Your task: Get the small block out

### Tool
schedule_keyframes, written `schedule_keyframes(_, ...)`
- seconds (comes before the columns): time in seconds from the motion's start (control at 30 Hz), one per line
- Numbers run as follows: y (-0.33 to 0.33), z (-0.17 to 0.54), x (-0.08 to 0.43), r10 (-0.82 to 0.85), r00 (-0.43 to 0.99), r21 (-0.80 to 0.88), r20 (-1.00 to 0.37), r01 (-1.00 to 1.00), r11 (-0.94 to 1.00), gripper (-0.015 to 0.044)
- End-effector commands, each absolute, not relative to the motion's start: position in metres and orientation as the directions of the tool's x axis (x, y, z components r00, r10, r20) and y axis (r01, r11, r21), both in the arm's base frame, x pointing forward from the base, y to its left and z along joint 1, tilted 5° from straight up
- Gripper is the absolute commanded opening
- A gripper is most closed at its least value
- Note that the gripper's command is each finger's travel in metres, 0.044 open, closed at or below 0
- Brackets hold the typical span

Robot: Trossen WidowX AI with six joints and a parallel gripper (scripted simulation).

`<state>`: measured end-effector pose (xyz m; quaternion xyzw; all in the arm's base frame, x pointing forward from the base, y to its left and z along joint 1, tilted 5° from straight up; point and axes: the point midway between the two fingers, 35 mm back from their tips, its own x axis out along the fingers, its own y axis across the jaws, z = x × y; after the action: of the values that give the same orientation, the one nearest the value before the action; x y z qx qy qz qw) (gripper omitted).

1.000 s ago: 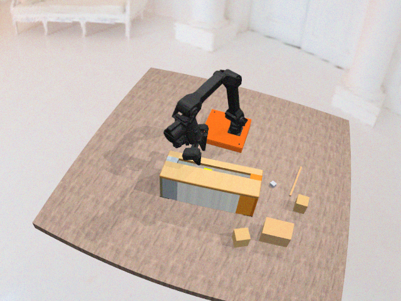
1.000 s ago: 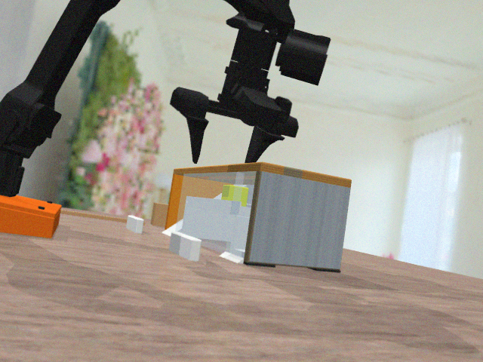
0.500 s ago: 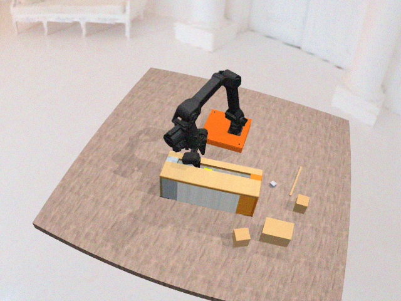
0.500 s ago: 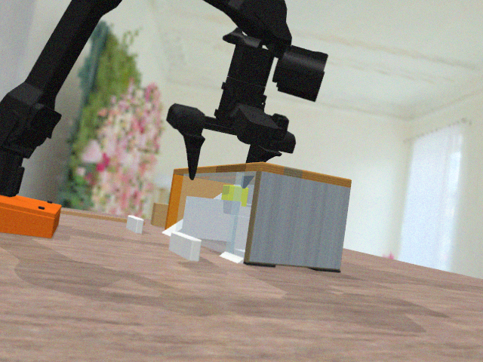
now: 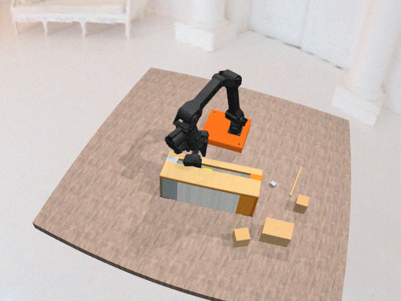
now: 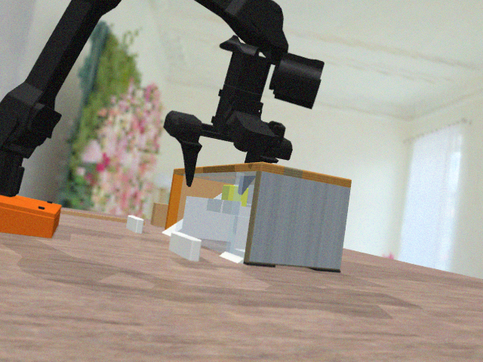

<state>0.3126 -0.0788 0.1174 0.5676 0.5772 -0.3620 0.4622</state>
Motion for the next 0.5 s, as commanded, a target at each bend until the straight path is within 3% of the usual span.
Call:
schedule_keyframes(0.0,-0.068,0.117,0.312,0.323,0.072,0.107,-0.944,0.990,0.093,0.0400)
schedule_keyframes(0.47,-0.034,0.116,0.308,0.325,0.071,0.107,-0.943,0.990,0.093,0.0400)
